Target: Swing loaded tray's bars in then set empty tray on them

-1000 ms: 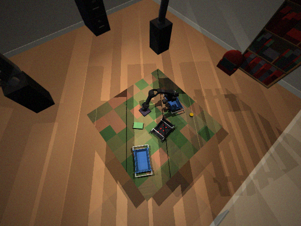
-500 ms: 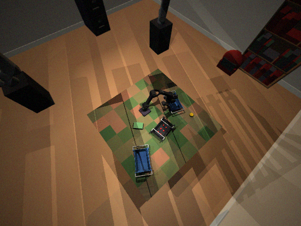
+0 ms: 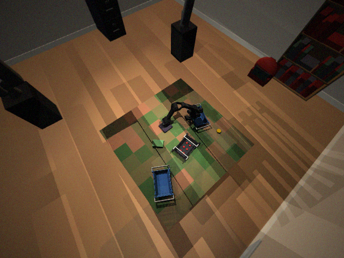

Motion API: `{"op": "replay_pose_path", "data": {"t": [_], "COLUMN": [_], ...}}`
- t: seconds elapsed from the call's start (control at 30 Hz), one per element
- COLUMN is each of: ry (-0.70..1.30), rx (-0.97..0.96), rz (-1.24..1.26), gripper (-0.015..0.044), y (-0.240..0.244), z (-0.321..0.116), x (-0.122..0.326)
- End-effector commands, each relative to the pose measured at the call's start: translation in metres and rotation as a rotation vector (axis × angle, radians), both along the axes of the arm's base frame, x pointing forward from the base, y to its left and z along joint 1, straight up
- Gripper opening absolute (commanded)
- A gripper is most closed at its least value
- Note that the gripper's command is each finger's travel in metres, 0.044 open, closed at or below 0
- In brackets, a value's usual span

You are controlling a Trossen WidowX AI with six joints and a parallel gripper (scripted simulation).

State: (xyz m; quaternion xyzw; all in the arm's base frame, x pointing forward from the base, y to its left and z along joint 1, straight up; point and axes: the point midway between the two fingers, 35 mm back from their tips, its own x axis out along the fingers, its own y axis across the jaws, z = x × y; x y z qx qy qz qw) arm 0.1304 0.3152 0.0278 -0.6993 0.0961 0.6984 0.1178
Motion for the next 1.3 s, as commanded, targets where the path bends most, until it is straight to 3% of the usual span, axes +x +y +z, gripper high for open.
{"op": "replay_pose_path", "data": {"t": [0.0,0.97,1.27], "ry": [-0.005,-0.005,-0.005], "rx": [-0.003,-0.003,-0.003], "rz": [0.005,0.005,0.005], "gripper": [0.0215,0.0021,0.0000], "y": [0.000,0.000,0.001], "z": [-0.001,0.000,0.041], "x": [0.001,0.001,0.001]}}
